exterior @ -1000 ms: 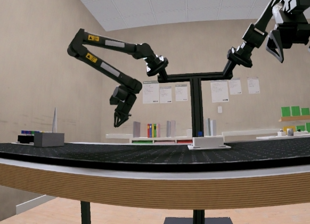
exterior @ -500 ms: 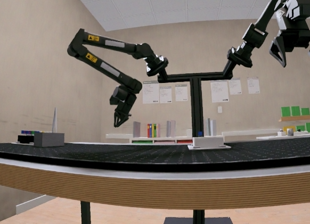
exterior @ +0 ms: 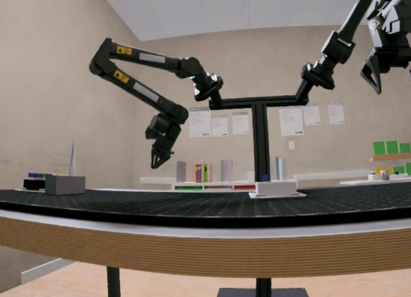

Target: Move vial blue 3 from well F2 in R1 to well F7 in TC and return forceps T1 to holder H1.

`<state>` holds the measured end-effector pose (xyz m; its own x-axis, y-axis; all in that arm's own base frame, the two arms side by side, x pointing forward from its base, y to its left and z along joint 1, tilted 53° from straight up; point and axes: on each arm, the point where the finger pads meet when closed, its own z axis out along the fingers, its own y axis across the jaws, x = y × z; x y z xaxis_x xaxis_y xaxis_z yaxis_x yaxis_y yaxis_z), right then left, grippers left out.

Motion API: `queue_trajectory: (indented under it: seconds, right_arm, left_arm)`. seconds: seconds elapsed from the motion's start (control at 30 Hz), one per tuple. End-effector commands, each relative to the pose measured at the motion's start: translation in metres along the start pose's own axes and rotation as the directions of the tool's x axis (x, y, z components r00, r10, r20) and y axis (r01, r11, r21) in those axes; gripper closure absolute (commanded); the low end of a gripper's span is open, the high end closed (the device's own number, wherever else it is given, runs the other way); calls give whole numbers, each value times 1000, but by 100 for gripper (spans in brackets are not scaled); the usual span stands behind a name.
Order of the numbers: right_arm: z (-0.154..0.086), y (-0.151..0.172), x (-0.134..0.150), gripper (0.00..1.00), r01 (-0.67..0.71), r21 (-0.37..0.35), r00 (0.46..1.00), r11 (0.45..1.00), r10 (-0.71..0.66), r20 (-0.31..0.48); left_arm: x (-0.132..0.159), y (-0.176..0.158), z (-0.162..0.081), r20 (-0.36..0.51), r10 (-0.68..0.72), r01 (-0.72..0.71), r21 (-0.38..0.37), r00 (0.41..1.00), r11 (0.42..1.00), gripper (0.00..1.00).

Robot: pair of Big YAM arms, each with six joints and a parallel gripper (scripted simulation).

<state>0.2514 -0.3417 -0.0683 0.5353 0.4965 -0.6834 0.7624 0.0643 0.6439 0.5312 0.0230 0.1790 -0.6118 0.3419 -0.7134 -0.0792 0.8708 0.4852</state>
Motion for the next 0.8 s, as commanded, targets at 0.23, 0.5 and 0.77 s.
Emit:
queue_trajectory:
  seconds: [0.23, 0.5, 0.77]
  right_arm:
    - [-9, -6, 0, 76, 7, 15, 1000, 1000, -7, -11]
    - [-9, -6, 0, 76, 7, 15, 1000, 1000, -7, -11]
    - [-9, -6, 0, 76, 7, 15, 1000, 1000, -7, -11]
  left_arm:
    - [37, 26, -16, -68, -41, 39, -35, 997, 999, 0]
    - [53, 36, -24, -46, -28, 26, -41, 999, 999, 0]
    - [88, 42, -35, -130, -55, 48, -54, 990, 997, 0]
